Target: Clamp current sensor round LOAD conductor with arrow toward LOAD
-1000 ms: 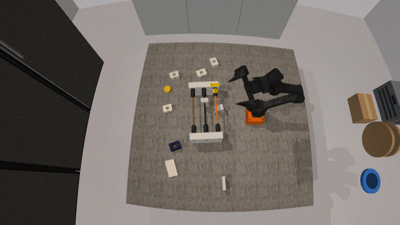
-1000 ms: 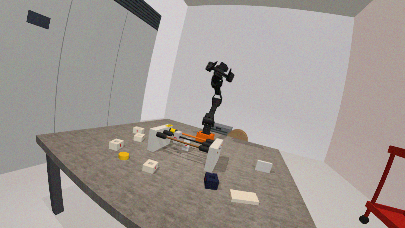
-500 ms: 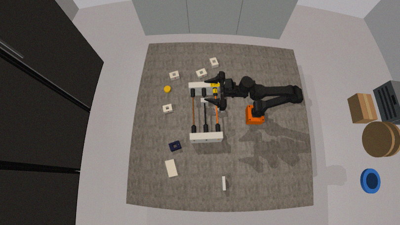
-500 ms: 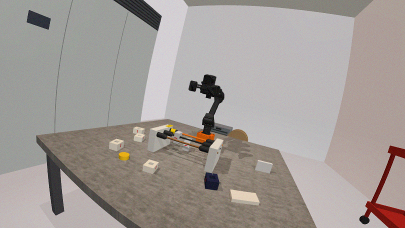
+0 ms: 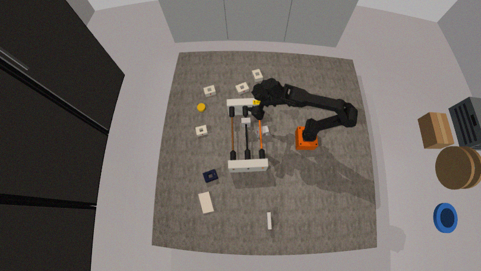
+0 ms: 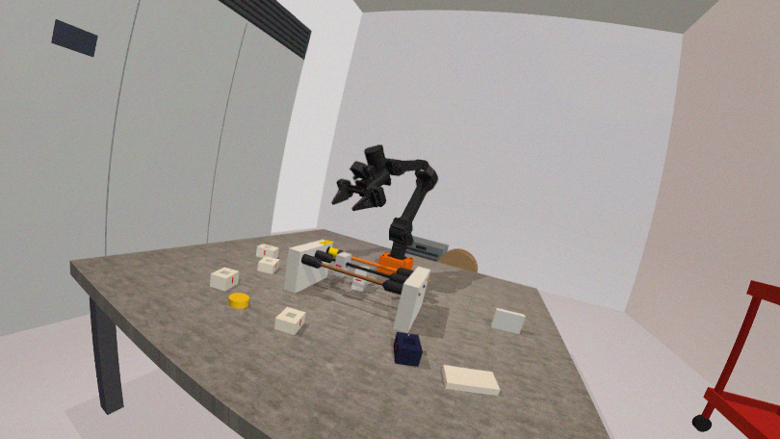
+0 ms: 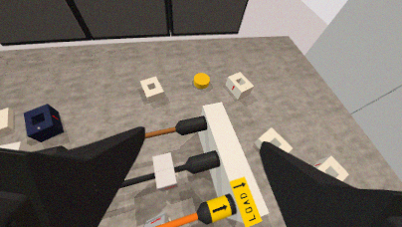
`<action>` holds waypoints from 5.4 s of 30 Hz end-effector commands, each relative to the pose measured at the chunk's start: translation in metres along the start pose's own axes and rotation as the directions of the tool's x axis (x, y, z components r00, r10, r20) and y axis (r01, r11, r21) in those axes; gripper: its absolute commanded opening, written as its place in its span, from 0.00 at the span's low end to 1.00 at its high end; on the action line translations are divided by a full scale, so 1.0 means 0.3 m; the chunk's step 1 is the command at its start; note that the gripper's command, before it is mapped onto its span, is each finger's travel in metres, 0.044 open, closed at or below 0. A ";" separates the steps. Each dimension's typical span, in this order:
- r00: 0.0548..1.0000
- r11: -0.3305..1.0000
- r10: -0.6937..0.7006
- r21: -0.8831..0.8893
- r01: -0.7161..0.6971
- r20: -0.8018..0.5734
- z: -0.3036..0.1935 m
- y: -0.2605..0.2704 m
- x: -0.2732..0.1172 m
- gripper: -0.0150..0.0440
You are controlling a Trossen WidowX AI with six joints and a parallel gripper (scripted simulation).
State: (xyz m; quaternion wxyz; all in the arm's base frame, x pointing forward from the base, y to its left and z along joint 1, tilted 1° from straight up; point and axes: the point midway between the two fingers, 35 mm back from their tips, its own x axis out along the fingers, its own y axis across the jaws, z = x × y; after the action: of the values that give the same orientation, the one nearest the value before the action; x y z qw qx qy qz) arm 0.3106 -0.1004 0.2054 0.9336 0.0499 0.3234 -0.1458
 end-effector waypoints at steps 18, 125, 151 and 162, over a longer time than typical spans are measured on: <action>0.863 0.970 -0.100 0.144 0.196 -0.495 -0.235 -0.224 -0.020 1.00; 0.765 0.858 0.131 -0.314 -0.406 -0.631 -0.765 0.046 0.028 0.25; 0.770 0.861 0.124 -0.318 -0.397 -0.626 -0.777 0.038 0.027 0.74; 0.764 0.858 0.130 -0.315 -0.406 -0.632 -0.667 0.015 -0.126 0.81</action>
State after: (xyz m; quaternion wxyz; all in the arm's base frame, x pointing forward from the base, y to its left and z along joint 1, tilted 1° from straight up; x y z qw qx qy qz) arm 0.1698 -0.0497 0.0522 0.7809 -0.0677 0.6146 0.0886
